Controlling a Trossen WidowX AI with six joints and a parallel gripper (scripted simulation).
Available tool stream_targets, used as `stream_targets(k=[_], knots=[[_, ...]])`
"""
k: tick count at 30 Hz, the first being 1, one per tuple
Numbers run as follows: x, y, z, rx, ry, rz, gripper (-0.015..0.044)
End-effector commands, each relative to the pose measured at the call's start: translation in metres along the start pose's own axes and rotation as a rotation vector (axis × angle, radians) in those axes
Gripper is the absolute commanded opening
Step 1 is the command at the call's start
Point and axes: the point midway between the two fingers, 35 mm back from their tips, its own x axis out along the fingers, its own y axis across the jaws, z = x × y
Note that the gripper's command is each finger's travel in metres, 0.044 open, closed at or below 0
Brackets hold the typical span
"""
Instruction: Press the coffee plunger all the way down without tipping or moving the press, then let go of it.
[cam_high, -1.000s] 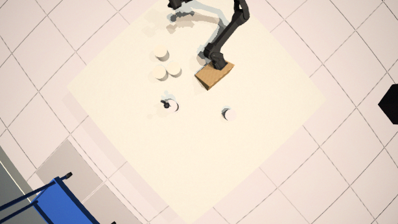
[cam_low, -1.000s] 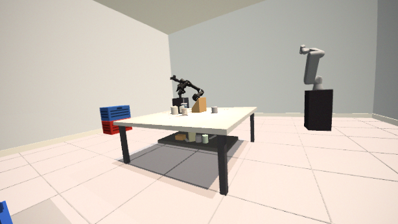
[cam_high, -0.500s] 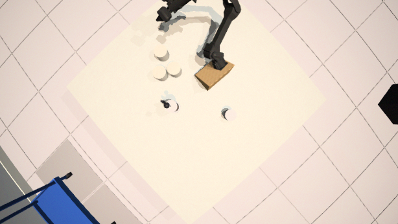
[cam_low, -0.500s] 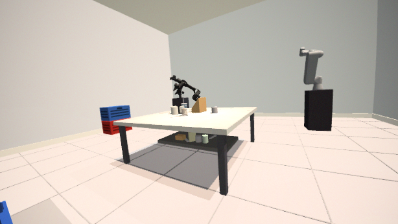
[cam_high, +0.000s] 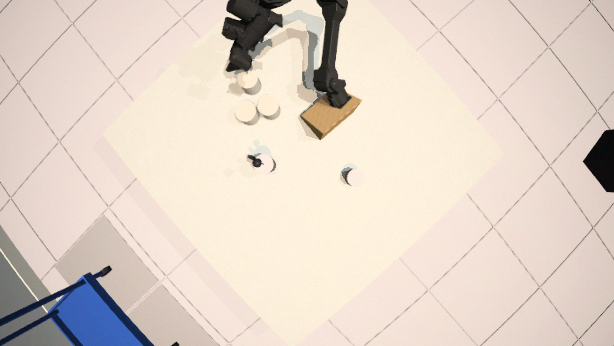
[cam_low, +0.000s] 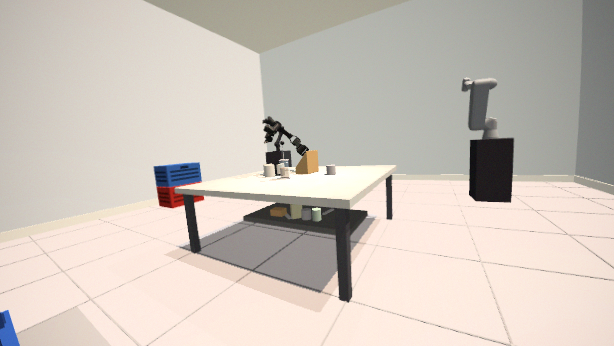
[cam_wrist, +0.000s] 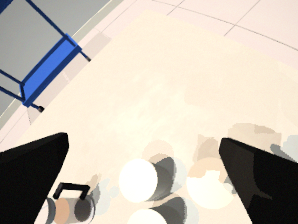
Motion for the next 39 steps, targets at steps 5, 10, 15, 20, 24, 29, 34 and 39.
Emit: stream_targets(k=[5, 10, 15, 20, 24, 29, 34, 39], knots=[[0.029, 0.12, -0.027, -0.273, 0.028, 0.134, 0.044], [0.029, 0.198, -0.064, -0.472, 0.002, 0.185, 0.044], [0.015, 0.261, -0.115, -0.665, -0.051, 0.223, 0.044], [0.005, 0.284, -0.143, -0.759, -0.086, 0.239, 0.044], [0.019, 0.275, -0.156, -0.757, -0.085, 0.236, 0.044], [0.041, 0.256, -0.179, -0.752, -0.09, 0.228, 0.044], [0.043, 0.255, -0.178, -0.751, -0.091, 0.226, 0.044], [0.049, 0.257, -0.178, -0.75, -0.09, 0.226, 0.044]])
